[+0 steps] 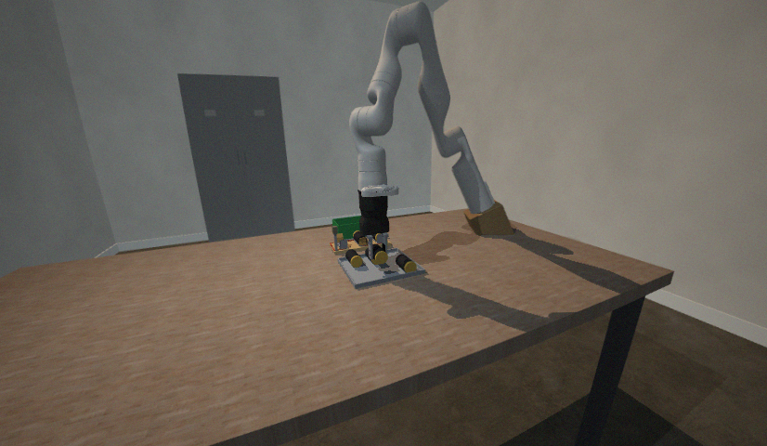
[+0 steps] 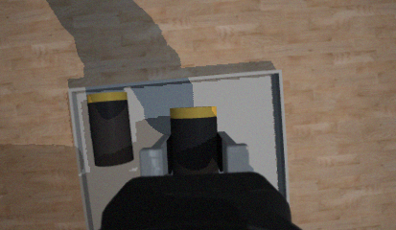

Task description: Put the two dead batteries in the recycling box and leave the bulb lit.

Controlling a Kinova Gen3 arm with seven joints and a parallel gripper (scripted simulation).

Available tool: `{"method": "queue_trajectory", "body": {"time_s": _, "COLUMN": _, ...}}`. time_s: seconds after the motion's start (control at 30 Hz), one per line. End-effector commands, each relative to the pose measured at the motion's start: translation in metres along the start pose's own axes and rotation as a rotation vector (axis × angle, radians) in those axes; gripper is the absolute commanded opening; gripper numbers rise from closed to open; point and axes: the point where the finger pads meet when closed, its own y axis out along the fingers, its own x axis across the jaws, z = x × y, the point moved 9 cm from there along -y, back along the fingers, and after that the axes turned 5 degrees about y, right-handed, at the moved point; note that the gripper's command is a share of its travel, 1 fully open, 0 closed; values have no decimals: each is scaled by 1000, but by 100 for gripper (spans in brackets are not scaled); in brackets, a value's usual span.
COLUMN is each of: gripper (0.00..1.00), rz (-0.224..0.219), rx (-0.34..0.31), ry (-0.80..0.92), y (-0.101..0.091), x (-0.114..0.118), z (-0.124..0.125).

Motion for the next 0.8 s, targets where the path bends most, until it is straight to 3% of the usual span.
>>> {"method": "queue_trajectory", "body": {"time_s": 0.0, "gripper": 57, "rz": -7, "rx": 17, "ry": -5, "y": -9, "x": 0, "z": 5}}
{"method": "queue_trajectory", "body": {"time_s": 0.33, "gripper": 57, "rz": -7, "rx": 17, "ry": -5, "y": -16, "x": 0, "z": 5}}
{"method": "queue_trajectory", "body": {"time_s": 0.6, "gripper": 57, "rz": -7, "rx": 17, "ry": -5, "y": -67, "x": -1, "z": 4}}
{"method": "queue_trajectory", "body": {"time_s": 0.67, "gripper": 57, "rz": -7, "rx": 17, "ry": -5, "y": -67, "x": -1, "z": 4}}
{"method": "queue_trajectory", "body": {"time_s": 0.77, "gripper": 57, "rz": -7, "rx": 17, "ry": -5, "y": -84, "x": -1, "z": 4}}
